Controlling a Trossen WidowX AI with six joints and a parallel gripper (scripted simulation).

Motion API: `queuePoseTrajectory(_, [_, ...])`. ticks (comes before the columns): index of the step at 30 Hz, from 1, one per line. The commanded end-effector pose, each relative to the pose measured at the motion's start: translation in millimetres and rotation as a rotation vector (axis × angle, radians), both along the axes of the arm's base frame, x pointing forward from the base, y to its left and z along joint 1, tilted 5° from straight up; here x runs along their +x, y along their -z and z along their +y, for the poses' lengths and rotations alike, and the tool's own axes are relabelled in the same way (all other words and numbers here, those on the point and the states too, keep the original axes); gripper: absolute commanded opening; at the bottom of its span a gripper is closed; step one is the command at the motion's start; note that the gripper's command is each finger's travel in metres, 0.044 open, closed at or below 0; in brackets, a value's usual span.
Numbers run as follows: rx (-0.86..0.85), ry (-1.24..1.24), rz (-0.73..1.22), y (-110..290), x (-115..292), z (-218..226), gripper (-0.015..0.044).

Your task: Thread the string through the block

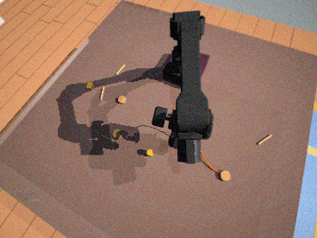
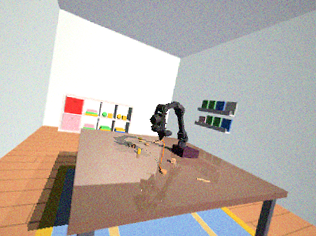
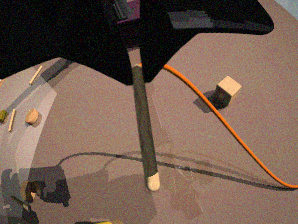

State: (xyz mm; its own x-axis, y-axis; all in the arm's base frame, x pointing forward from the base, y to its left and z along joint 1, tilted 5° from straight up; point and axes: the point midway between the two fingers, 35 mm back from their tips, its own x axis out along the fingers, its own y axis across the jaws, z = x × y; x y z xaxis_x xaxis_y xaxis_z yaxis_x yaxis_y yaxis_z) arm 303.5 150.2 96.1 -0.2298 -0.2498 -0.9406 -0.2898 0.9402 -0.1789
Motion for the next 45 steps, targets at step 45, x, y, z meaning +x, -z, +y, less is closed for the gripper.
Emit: queuePoseTrajectory(45, [0.418, -1.554, 0.402, -0.2, 3.4, -0.8, 0.0])
